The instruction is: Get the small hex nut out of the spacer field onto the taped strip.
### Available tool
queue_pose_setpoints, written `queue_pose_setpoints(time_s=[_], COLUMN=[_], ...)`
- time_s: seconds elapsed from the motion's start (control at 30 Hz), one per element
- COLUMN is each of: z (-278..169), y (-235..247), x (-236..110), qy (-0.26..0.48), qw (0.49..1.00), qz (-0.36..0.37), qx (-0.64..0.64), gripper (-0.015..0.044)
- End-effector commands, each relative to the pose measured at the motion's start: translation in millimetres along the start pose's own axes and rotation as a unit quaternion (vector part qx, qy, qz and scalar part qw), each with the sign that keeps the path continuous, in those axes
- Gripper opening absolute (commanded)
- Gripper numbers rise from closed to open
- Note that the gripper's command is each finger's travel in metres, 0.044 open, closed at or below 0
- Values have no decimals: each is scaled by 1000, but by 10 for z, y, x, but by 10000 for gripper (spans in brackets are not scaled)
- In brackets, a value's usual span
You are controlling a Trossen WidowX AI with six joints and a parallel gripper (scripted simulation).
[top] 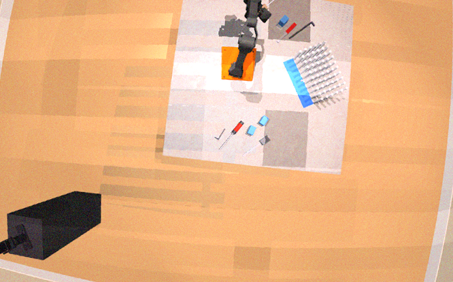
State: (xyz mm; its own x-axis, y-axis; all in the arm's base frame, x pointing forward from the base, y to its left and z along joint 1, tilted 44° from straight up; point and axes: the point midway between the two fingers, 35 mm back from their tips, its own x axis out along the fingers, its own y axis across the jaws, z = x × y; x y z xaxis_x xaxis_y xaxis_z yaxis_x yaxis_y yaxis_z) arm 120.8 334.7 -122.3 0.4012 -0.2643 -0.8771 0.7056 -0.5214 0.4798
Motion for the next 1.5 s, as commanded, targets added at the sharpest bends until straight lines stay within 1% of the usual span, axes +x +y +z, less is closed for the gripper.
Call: queue_pose_setpoints(time_s=[0.0,1.47], z=[28,234], y=[-6,-39], x=[50,477], qy=[-1,-1], qw=[1000,1000], qz=[0,0], qx=[-3,-3], gripper=[0,0])
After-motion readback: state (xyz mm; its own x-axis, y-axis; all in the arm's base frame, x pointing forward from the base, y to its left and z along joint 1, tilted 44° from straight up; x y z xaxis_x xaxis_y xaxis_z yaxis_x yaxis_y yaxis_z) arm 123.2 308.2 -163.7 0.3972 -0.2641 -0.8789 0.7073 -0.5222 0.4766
